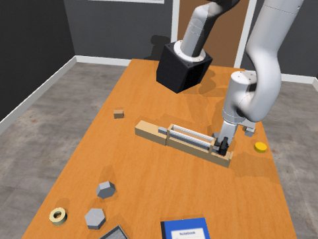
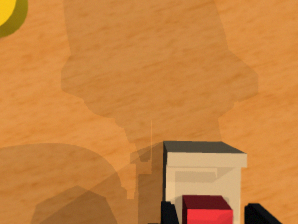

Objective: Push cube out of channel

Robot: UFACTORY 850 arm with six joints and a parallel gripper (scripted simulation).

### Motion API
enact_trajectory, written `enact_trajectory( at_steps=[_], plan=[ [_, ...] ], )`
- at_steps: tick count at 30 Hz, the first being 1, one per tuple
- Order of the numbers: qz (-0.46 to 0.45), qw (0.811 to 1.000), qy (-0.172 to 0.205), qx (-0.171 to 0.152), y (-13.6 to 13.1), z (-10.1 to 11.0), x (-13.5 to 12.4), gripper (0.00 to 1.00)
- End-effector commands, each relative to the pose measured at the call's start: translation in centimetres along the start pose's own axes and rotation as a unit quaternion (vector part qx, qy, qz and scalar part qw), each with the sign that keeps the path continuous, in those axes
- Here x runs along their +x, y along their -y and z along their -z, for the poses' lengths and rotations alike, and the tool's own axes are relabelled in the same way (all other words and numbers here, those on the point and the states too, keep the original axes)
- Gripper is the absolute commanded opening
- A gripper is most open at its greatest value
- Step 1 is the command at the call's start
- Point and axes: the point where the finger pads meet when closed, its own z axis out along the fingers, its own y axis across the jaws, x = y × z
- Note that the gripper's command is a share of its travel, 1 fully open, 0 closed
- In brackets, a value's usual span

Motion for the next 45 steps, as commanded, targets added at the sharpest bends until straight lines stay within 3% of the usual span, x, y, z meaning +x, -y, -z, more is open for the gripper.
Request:
enact_trajectory(
  at_steps=[1,18,19,45],
  plan=[
    [0.0,1.0,-0.002,-0.002,-0.08,-1.09,0.06,0.44],
    [0.0,1.0,-0.002,-0.002,-0.08,-1.56,0.06,0.44],
    [0.0,1.0,-0.002,-0.002,-0.08,-1.56,0.06,0.0],
    [0.0,1.0,-0.002,-0.002,-0.08,-1.56,0.06,0.0]
  ],
)
